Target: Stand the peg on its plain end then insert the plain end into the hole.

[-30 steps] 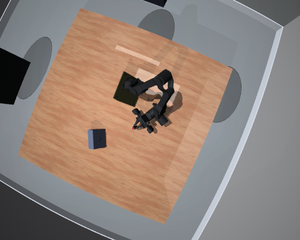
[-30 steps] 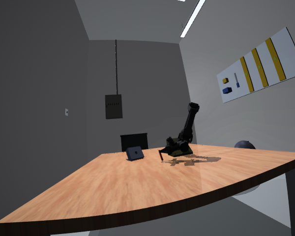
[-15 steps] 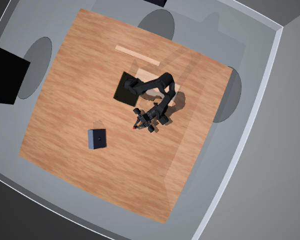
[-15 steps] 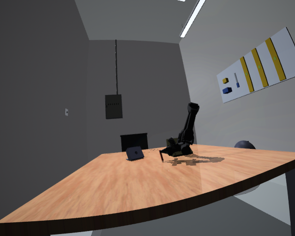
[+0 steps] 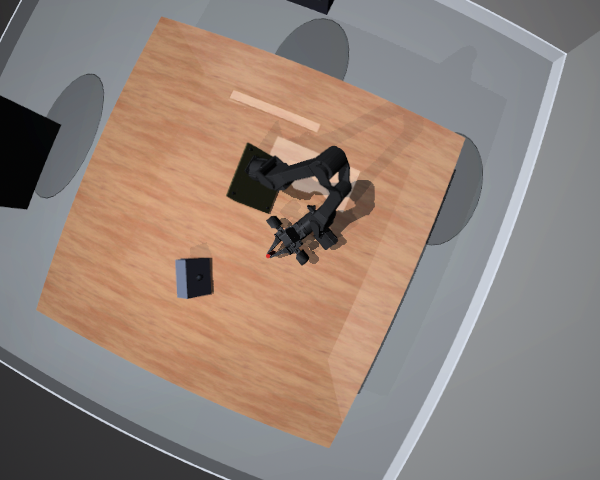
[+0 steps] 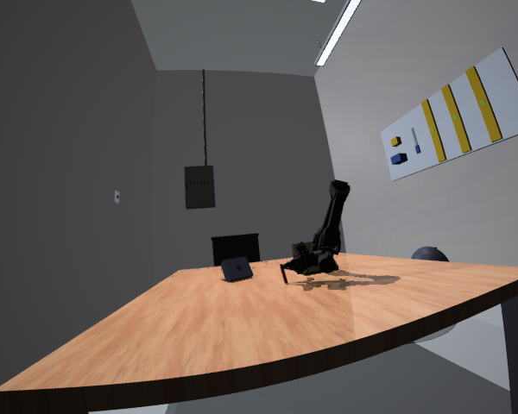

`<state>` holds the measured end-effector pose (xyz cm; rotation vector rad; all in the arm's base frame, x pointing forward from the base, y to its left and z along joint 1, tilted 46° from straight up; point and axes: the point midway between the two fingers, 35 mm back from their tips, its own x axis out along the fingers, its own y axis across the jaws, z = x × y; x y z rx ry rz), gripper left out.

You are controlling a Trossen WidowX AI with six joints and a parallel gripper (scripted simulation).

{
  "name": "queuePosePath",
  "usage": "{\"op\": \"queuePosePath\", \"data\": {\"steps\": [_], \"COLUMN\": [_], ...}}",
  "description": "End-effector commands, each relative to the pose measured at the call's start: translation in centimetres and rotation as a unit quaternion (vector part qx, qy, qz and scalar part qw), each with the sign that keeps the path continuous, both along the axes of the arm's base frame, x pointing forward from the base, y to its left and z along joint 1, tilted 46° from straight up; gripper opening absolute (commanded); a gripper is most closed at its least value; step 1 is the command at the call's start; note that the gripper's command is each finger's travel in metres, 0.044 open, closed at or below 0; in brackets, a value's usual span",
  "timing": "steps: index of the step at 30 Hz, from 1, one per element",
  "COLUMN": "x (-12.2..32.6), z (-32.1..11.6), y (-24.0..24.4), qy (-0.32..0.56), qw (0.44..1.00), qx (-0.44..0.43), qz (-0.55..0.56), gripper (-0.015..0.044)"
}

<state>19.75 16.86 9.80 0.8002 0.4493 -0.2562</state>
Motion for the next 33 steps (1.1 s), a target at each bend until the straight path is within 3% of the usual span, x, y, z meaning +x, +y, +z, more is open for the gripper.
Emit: {"op": "queuePosePath", "data": {"steps": [1, 33], "x": [-0.12, -0.71], "z": [0.01, 0.1], "y": [0.05, 0.4], "qy": [0.0, -0.006], "qw": [1.0, 1.0], "qx": [0.0, 0.002], "qz": [0.0, -0.011], "gripper": [0.0049, 0.0049]}}
